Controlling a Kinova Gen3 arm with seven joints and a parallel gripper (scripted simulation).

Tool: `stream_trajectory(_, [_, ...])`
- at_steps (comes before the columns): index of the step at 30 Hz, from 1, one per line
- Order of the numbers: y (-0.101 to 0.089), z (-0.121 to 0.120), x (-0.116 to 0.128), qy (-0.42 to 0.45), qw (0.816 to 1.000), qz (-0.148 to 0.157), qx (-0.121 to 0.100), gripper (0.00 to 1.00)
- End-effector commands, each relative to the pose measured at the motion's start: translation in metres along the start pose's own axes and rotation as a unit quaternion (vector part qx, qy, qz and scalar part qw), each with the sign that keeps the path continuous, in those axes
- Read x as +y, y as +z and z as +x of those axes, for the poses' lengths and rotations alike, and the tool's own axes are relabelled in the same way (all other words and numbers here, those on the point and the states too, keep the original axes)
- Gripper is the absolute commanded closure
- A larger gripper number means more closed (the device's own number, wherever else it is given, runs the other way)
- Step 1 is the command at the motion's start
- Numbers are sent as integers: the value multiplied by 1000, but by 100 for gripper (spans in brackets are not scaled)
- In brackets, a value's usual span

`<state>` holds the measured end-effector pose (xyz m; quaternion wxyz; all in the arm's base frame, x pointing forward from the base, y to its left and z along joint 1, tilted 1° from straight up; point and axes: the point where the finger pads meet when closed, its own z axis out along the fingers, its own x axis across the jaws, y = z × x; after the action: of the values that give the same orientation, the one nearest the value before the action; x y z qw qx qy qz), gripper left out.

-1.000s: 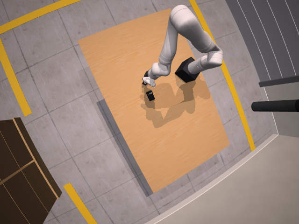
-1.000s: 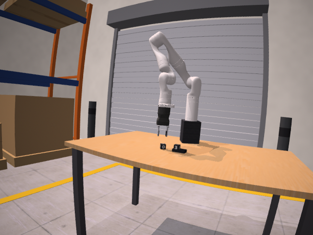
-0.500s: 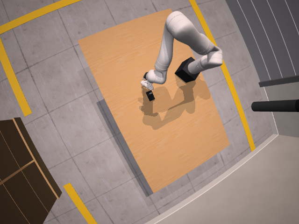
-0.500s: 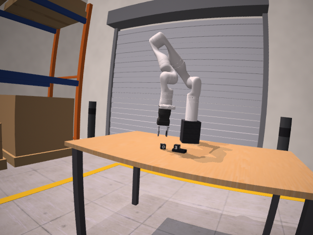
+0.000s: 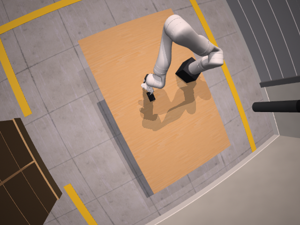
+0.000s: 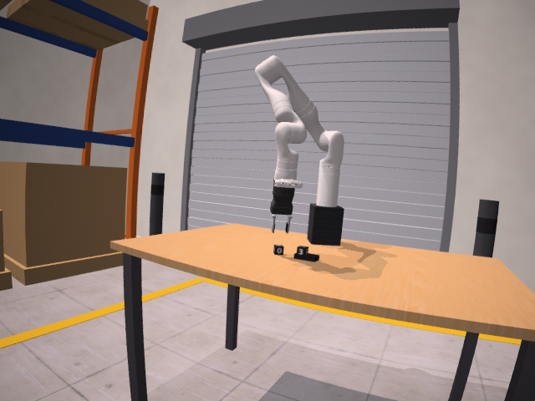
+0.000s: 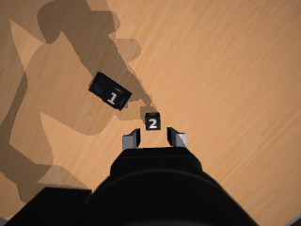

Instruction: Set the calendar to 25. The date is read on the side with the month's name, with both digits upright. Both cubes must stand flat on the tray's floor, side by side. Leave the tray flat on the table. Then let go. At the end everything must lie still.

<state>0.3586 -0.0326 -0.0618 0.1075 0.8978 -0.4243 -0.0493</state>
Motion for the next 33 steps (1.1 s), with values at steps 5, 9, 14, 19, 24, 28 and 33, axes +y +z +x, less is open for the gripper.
stream_trajectory(5, [0, 0, -1, 0, 1000, -3, 1, 10])
stream_trajectory(9, [1, 2, -1, 0, 1000, -13, 2, 10])
stream_trajectory(14, [1, 3, -2, 1, 1000, -27, 3, 10])
stream_trajectory(19, [2, 5, -2, 1, 998, -58, 4, 10])
stream_trajectory(24, [2, 4, -3, 1, 996, -91, 3, 10])
stream_trajectory(28, [1, 2, -3, 0, 994, -113, 2, 10])
stream_trajectory(33, [1, 1, -3, 0, 992, -123, 1, 10])
